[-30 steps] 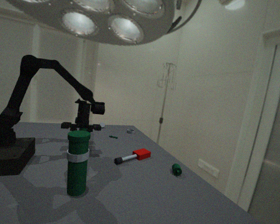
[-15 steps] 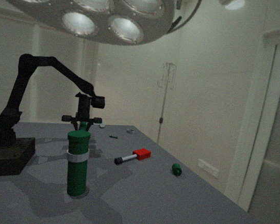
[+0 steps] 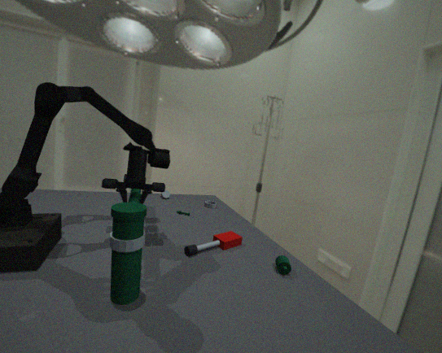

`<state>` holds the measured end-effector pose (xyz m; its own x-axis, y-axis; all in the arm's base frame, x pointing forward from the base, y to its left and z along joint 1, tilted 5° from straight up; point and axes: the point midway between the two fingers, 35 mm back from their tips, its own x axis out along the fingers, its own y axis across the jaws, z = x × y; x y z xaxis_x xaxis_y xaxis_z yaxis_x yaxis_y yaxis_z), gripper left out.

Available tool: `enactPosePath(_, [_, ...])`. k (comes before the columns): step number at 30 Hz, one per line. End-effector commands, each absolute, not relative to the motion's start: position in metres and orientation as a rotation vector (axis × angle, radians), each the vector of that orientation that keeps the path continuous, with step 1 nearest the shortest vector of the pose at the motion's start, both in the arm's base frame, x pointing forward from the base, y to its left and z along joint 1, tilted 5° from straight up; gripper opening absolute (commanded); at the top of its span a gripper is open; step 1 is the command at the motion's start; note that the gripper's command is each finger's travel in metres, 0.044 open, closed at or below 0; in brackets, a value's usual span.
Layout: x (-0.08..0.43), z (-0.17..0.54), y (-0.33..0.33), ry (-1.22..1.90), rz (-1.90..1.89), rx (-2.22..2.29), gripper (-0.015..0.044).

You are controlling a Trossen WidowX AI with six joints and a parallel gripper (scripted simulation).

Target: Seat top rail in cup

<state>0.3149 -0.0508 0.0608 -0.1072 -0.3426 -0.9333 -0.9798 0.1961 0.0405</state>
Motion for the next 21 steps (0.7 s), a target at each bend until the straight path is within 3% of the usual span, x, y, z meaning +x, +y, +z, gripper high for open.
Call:
enactPosePath(1, [0.317, 0.066, -0.052, 1.607, 0.927, -1.286, 0.0])
enactPosePath(21, [0.317, 0.07, -0.066, 1.61, 0.935, -1.284, 0.0])
